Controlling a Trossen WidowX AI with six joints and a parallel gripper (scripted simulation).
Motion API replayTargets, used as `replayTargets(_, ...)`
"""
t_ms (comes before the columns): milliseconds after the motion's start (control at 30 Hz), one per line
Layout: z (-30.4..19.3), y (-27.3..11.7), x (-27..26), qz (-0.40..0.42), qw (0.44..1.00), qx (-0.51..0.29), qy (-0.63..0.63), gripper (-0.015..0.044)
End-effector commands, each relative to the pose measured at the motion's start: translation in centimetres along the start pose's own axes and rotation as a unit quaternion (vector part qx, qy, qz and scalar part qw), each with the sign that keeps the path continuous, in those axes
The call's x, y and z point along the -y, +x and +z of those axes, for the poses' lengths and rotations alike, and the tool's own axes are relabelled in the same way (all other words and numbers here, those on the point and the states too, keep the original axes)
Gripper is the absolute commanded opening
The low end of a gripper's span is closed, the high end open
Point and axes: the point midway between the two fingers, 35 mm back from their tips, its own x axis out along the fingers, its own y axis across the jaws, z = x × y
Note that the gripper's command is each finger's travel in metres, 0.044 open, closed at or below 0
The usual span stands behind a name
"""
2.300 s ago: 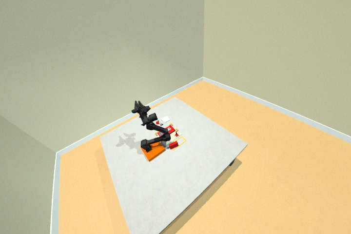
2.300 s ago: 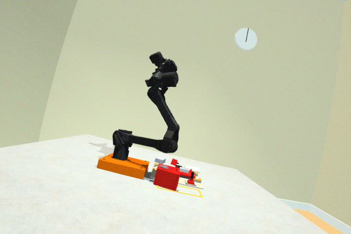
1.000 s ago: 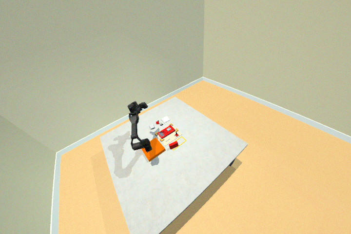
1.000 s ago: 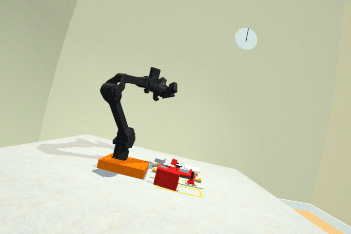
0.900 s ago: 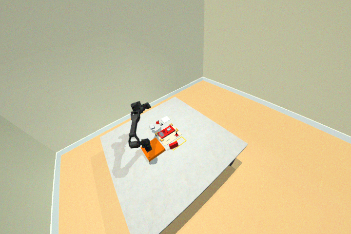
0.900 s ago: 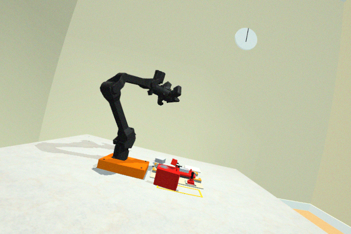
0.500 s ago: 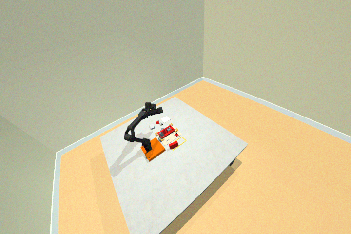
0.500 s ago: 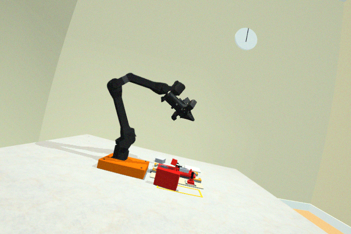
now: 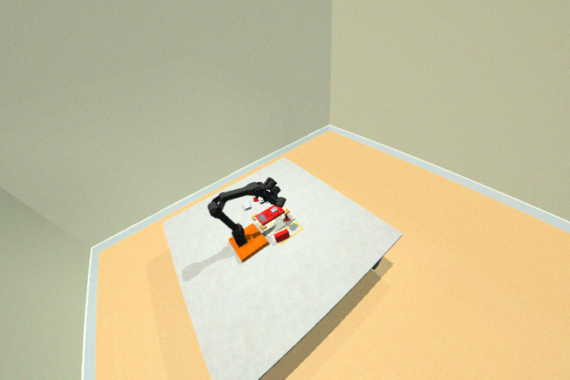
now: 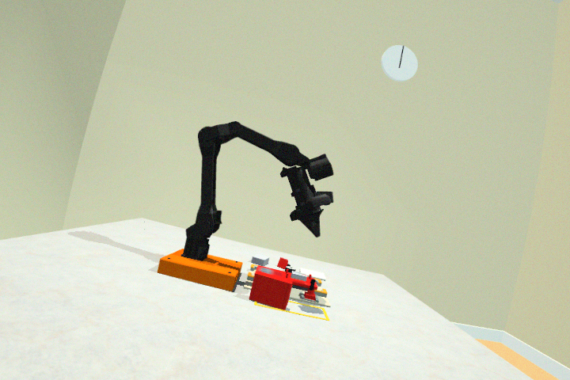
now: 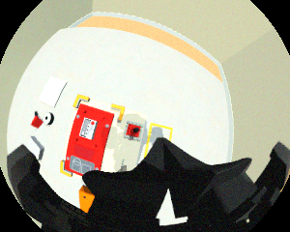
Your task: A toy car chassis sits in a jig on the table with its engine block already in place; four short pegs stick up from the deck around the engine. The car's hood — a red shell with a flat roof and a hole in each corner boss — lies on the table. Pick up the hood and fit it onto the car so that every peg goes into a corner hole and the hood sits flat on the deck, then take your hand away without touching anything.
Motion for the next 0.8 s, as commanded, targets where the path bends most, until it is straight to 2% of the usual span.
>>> replayTargets(0, -2.8, 1.6, 2.5, 0.006, 0.997, -0.060, 0.039, 0.0000)
replayTargets(367, -16.1, 4.1, 9.0, 0.086, 0.937, -0.259, 0.216, 0.0000)
replayTargets(567, -17.0, 4.3, 9.2, 0.094, 0.931, -0.268, 0.228, 0.0000)
replayTargets(767, -18.0, 6.2, 8.6, 0.094, 0.931, -0.268, 0.228, 0.0000)
